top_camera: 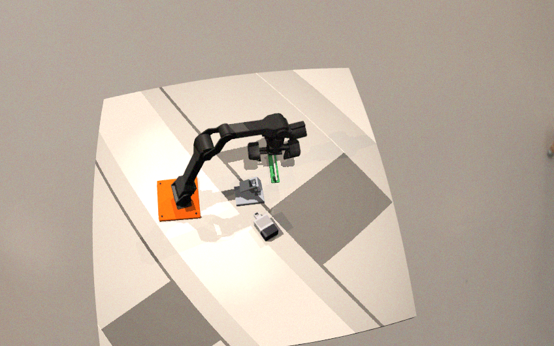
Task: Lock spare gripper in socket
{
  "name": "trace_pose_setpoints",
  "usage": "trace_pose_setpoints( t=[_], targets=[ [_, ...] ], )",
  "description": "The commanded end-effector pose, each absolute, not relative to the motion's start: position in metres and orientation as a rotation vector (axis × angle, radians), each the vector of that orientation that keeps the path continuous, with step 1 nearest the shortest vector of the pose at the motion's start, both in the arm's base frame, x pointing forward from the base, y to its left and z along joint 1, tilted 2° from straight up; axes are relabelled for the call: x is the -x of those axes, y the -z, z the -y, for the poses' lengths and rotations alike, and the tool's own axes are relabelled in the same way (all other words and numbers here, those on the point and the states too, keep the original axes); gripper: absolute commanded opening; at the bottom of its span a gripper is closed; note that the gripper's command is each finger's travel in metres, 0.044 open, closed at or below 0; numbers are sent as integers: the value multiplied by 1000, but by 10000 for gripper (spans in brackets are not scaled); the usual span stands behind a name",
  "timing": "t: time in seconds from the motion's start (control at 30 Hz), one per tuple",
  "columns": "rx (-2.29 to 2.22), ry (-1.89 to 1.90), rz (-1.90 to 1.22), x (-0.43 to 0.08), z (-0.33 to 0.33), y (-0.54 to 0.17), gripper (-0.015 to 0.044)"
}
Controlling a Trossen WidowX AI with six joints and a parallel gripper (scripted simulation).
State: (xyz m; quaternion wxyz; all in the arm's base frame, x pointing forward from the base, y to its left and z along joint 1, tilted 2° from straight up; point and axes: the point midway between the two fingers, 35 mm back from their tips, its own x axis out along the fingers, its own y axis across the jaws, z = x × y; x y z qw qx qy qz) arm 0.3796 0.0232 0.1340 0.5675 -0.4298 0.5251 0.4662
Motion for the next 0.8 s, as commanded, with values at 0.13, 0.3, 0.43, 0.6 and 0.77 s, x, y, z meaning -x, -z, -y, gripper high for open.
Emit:
trace_pose_setpoints(
  t=[0.13,0.3,0.43,0.6,0.77],
  targets=[
    [1010,-1095,-1233,-380,-24,-142,440],
    [1014,-1087,-1224,-380,-25,-167,440],
    [1016,-1080,-1216,-378,-25,-190,440],
    [962,-1020,-1249,-377,-17,-190,440],
    [508,-544,-1443,-368,39,-185,440]
  ],
)
